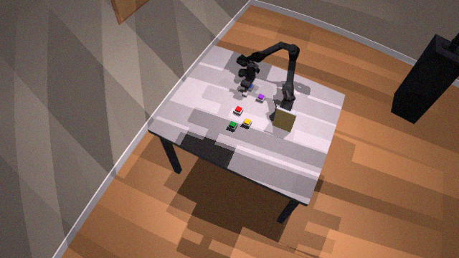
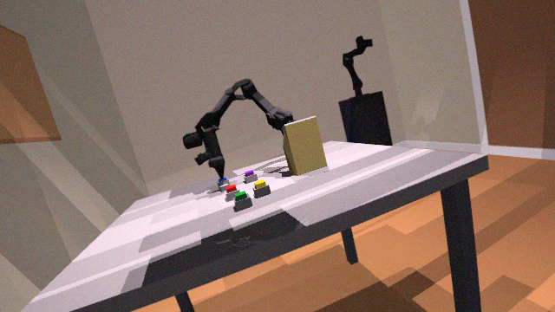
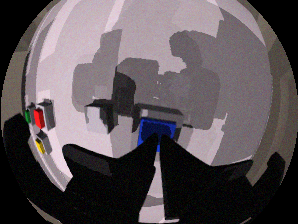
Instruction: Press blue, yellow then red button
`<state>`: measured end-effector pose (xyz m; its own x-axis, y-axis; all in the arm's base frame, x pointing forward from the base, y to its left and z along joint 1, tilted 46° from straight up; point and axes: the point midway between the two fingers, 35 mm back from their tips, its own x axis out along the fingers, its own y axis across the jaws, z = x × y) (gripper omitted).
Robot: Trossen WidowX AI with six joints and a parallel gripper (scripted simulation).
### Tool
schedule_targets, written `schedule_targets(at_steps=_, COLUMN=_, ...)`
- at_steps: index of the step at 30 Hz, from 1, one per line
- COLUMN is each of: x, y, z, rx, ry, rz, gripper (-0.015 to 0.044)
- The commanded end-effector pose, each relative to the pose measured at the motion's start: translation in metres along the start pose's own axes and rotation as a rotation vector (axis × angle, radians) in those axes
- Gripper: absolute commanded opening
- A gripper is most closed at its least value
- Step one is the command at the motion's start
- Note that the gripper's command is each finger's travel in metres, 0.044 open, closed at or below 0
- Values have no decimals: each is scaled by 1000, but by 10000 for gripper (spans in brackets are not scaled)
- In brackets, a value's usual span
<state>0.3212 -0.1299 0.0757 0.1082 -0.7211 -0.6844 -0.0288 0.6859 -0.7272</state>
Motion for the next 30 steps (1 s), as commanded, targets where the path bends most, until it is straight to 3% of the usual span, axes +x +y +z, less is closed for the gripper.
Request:
schedule_targets(at_steps=1, x=-3, y=0, z=0, rx=-1, ry=0, rz=1, gripper=20)
schedule_targets(at_steps=4, x=-30, y=2, z=0, rx=-8, ry=3, rz=8, gripper=20)
schedule_targets(at_steps=10, x=-35, y=2, z=0, rx=-8, ry=3, rz=9, gripper=20)
schedule_targets(at_steps=15, x=-91, y=2, z=1, rx=-9, ry=4, rz=11, gripper=20)
schedule_targets(at_steps=22, x=-94, y=6, z=1, rx=-9, ry=3, rz=14, gripper=20)
schedule_targets(at_steps=30, x=-105, y=141, z=-10, rx=-28, ry=-4, rz=100, gripper=20)
